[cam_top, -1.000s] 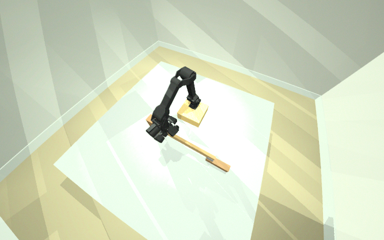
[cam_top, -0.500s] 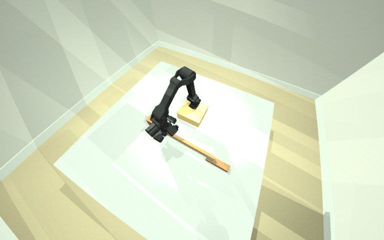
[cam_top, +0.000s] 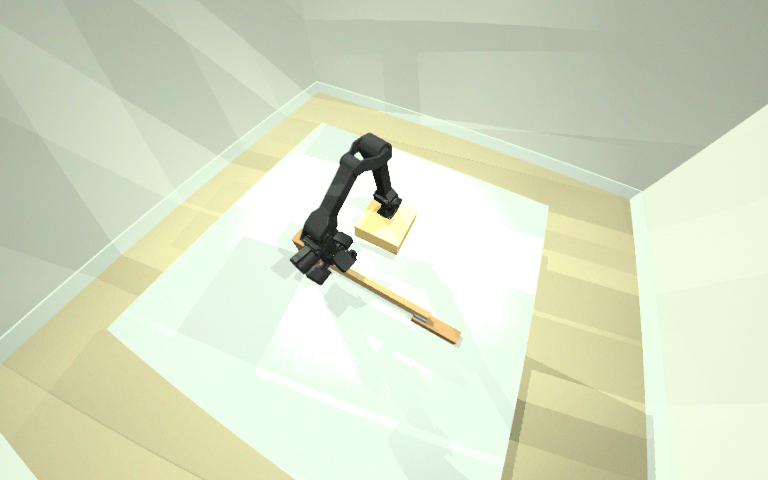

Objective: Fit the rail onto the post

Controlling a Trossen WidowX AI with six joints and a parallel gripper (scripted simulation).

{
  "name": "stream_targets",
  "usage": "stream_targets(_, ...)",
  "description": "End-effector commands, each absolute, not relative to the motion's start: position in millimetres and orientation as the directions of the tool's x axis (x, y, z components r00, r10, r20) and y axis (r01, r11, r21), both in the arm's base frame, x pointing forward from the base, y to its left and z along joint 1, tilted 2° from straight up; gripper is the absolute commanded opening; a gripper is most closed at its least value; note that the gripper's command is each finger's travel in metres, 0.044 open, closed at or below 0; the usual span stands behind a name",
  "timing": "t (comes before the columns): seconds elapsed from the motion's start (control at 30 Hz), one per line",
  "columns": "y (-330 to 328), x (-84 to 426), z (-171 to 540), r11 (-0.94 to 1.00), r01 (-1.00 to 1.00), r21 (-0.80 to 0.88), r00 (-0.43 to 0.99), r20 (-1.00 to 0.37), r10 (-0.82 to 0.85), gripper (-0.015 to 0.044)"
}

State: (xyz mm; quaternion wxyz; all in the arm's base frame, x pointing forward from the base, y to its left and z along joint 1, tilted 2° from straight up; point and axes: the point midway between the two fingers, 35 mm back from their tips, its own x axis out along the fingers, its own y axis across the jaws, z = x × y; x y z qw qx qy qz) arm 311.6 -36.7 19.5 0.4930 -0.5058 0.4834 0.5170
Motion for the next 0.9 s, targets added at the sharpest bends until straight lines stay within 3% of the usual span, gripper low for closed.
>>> stream_targets(0.0, -36.8, 311.6, 19.5, -0.046, -0.999, 0.001, -0.002, -1.0, 0.02, 0.0394)
stream_targets(0.07, -36.8, 311.6, 19.5, -0.046, -0.999, 0.001, -0.002, -1.0, 0.02, 0.044)
stream_targets(0.87, -6.7, 309.9, 50.0, -0.047, -0.999, -0.006, 0.006, -1.0, 0.019, 0.044)
